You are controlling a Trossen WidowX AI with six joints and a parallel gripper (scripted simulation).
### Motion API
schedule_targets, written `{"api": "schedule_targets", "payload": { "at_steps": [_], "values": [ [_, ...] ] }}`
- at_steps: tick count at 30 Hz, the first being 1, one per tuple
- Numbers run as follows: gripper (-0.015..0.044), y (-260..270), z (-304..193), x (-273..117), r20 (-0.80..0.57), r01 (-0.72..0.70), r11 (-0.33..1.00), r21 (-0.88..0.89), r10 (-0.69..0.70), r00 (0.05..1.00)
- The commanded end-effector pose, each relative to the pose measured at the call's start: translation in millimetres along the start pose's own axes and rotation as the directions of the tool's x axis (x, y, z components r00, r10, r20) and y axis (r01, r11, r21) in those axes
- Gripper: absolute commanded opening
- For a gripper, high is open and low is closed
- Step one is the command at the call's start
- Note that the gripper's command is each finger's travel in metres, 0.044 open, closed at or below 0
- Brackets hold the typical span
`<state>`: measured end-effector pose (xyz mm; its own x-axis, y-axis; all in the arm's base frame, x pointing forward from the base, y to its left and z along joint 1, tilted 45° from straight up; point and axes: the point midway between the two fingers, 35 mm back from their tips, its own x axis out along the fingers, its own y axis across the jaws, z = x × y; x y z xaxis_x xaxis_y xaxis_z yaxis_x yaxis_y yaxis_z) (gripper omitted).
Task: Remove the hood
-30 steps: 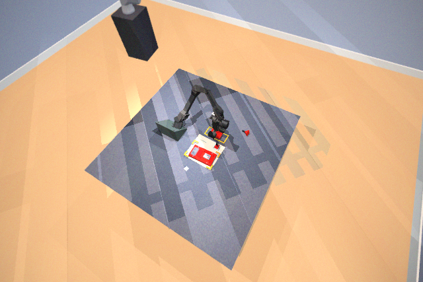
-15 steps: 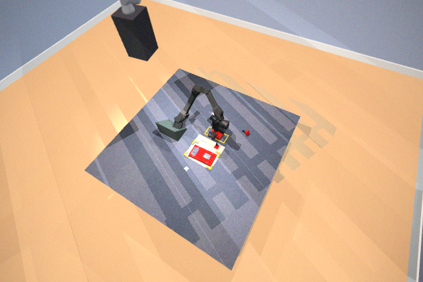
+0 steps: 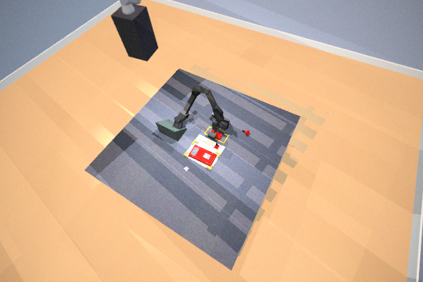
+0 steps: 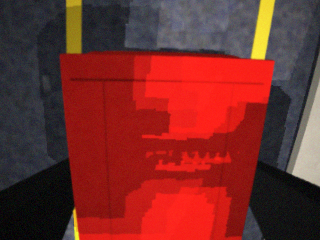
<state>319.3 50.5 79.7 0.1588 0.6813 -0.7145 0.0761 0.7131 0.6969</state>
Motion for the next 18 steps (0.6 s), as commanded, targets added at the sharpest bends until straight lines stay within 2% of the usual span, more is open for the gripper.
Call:
{"api": "schedule_targets", "payload": {
  "at_steps": [1,13,18],
  "values": [
    [0.0131,0.0,0.1,-0.3,0.0,0.0,1.0,-0.001,0.0,1.0],
    [0.044,-0.2,0.4,-2.5,0.0,0.0,1.0,0.0,0.0,1.0],
    [0.044,-2.2,2.6,-39.6,-0.004,0.0,1.0,0.0,0.0,1.0]
  ]
}}
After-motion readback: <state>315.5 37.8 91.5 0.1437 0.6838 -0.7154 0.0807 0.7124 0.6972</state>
